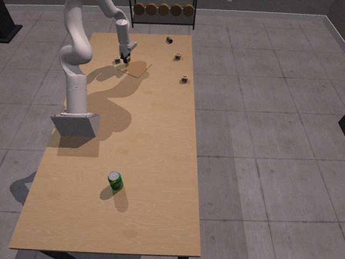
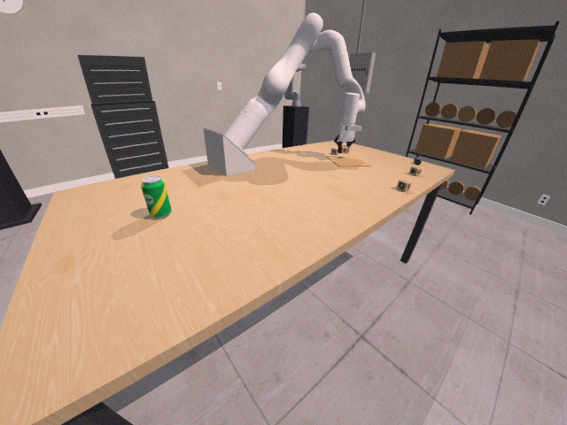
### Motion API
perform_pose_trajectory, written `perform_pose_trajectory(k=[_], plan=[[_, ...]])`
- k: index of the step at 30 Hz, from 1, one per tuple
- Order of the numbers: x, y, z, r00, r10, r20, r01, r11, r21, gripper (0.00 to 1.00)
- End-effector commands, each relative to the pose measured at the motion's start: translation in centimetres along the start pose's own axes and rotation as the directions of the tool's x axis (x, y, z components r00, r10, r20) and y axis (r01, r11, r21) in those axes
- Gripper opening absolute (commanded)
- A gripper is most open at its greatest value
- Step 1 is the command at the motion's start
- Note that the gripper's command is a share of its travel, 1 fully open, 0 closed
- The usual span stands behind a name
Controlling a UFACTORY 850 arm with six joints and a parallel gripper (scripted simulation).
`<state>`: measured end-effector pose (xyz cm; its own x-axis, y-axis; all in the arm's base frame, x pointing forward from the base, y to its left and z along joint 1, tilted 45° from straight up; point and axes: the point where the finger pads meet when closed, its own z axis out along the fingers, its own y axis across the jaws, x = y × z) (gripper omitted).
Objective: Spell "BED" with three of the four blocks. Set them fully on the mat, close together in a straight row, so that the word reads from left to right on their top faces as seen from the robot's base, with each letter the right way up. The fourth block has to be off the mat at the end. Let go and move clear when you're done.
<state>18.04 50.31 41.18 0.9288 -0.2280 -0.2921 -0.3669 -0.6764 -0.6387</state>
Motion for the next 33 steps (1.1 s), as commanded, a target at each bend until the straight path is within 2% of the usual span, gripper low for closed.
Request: perform_pose_trajectory(k=[1,8,33], plan=[[0.0,-0.1,1.3,1.000,-0.001,0.002,0.001,1.000,0.004,0.41],[0.0,-0.1,2.3,1.000,-0.001,0.002,0.001,1.000,0.004,0.41],[0.0,-0.1,2.3,1.000,-0.001,0.002,0.001,1.000,0.004,0.41]])
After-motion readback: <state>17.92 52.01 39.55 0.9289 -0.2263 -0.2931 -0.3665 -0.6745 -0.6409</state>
